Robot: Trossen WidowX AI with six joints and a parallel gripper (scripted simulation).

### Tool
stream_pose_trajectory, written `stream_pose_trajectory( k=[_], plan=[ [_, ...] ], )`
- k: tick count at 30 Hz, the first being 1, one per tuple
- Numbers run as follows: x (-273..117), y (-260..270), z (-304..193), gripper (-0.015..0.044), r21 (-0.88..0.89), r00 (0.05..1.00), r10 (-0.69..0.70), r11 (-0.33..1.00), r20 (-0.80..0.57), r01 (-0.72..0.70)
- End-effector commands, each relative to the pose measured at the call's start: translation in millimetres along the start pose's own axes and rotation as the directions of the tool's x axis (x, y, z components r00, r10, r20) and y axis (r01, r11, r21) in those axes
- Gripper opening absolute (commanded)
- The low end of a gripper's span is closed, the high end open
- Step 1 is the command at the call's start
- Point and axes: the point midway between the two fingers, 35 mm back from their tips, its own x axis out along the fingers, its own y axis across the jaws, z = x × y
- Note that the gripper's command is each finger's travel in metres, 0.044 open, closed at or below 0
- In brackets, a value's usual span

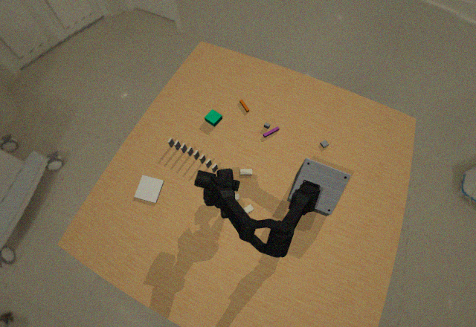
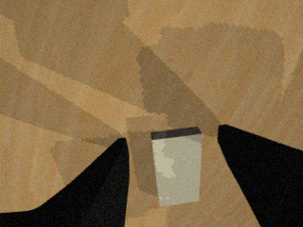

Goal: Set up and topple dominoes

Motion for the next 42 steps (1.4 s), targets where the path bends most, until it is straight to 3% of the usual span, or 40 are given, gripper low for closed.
stream_pose_trajectory(
  k=[1, 3, 13, 26, 32, 37, 42],
  plan=[
    [0.9, -0.5, -0.9, 0.0151, 0.006, 1.000, 0.001, 1.000, -0.002, -0.001],
    [0.9, -0.5, -0.9, 0.0107, 0.006, 1.000, 0.001, 1.000, -0.002, -0.001],
    [-1.1, -0.6, -0.7, 0.0107, 0.006, 1.000, 0.001, 1.000, -0.002, -0.001],
    [-150.8, -5.3, 8.7, 0.0107, 0.006, 1.000, -0.005, 1.000, -0.007, 0.005],
    [-158.8, -4.7, 10.7, 0.0107, 0.018, 1.000, -0.006, 1.000, -0.007, 0.006],
    [-158.5, 16.4, 47.5, 0.0107, 0.306, 1.000, -0.008, 0.952, -0.008, 0.010],
    [-159.0, 43.9, 85.9, 0.0107, 0.618, 1.000, -0.005, 0.786, -0.004, 0.006]
  ],
)
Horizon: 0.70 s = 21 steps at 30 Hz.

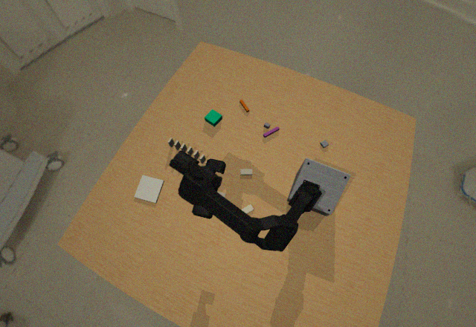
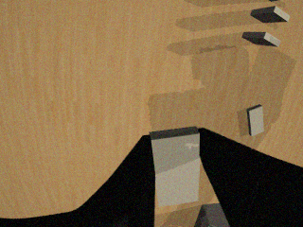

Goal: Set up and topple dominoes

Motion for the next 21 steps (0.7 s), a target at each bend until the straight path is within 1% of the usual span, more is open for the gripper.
stream_pose_trajectory(
  k=[1, 3, 15, 21],
  plan=[
    [-0.9, 40.1, 29.2, 0.0107, 0.365, 1.000, 0.010, 0.931, 0.002, -0.010],
    [-1.2, 45.1, 32.1, 0.0107, 0.409, 1.000, 0.011, 0.912, 0.003, -0.011],
    [-0.7, 44.9, 32.1, 0.0107, 0.408, 1.000, 0.008, 0.913, 0.003, -0.008],
    [14.6, 37.1, 32.7, 0.0107, 0.367, 0.995, -0.100, 0.926, 0.020, 0.086]
  ],
)
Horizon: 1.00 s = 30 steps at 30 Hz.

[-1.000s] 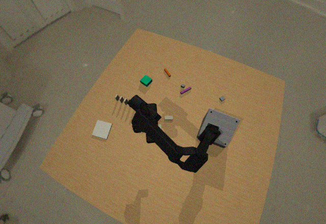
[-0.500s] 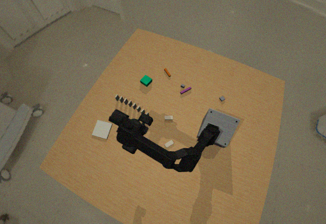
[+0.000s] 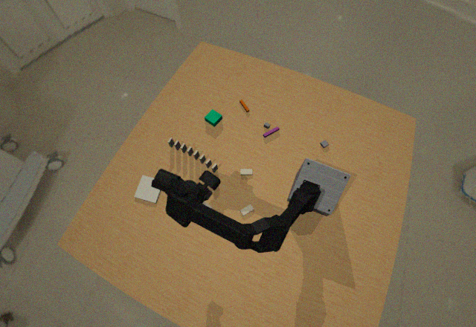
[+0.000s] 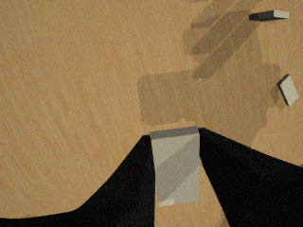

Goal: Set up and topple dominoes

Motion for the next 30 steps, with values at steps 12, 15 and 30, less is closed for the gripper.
stream_pose_trajectory(
  k=[12, 15, 30],
  plan=[
    [34.8, -11.1, 9.4, 0.0107, -0.081, 0.958, -0.201, 0.972, 0.206, 0.222],
    [40.1, -11.9, 12.2, 0.0107, -0.087, 0.938, -0.228, 0.962, 0.260, 0.258],
    [56.7, -7.6, 23.0, 0.0107, -0.073, 0.796, -0.279, 0.924, 0.537, 0.374]
  ],
)
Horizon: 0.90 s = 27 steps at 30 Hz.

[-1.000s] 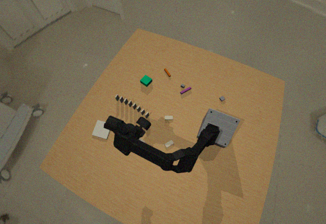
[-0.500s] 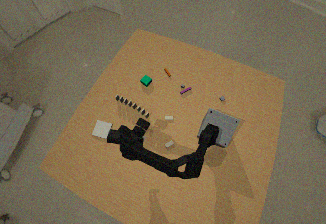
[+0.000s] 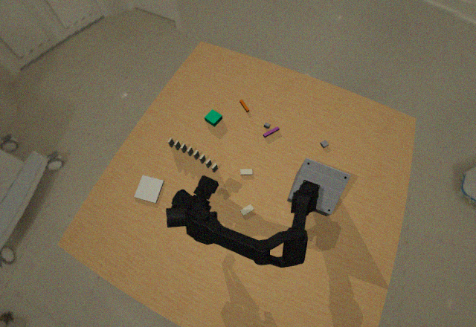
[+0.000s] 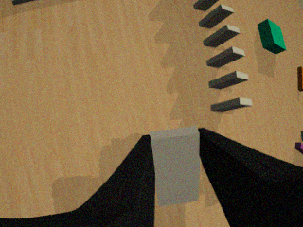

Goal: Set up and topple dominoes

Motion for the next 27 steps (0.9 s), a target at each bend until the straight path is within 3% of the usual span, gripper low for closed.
stream_pose_trajectory(
  k=[1, 13, 27],
  plan=[
    [0.1, 2.3, 0.3, 0.0107, 0.004, 0.996, -0.021, 1.000, 0.084, 0.021],
    [-1.9, 12.3, 1.5, 0.0107, 0.048, 0.940, -0.055, 0.998, 0.335, 0.041],
    [-19.4, 18.9, -4.5, 0.0107, 0.143, 0.803, -0.062, 0.989, 0.593, -0.029]
  ],
)
